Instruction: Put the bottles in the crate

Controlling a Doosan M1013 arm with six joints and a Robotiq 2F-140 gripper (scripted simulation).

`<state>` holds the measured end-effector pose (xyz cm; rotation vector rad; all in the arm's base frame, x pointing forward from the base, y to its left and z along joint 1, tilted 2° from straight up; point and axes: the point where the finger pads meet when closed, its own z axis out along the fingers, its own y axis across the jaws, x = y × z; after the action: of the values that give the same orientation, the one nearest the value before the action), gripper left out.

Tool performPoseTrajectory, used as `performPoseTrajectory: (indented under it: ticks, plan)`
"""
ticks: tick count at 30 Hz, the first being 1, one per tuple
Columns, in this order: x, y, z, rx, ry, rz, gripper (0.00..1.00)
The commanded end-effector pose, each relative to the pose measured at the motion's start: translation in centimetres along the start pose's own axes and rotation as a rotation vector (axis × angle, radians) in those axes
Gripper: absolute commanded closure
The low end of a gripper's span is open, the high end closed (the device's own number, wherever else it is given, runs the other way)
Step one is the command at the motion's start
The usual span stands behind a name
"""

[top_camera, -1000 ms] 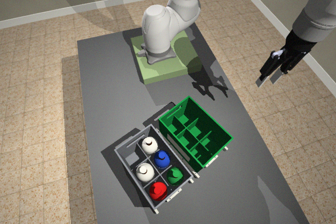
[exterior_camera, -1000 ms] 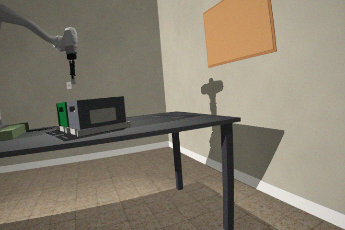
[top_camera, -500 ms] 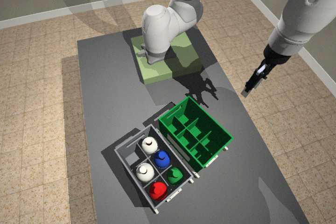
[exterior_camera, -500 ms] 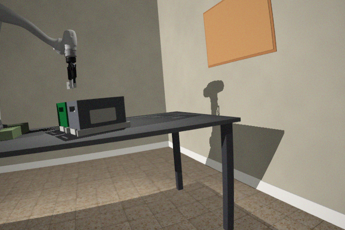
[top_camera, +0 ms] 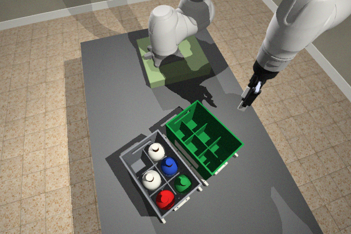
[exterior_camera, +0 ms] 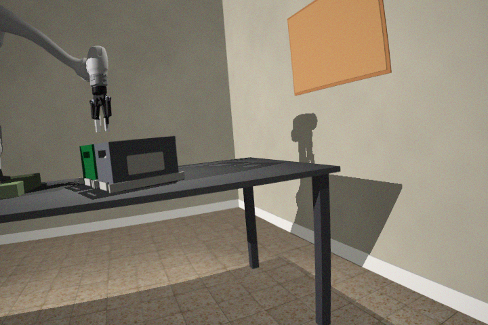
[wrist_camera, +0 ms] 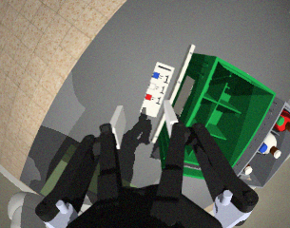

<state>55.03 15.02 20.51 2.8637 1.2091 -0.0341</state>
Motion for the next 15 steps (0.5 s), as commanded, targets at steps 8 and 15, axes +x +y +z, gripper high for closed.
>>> performPoseTrajectory:
  ticks: [8,15]
  plan:
    - [-2.2,1.7,1.9,0.005,0.007,-0.316,0.62]
    - [-2.2,1.7,1.9,0.005,0.007,-0.516,0.62]
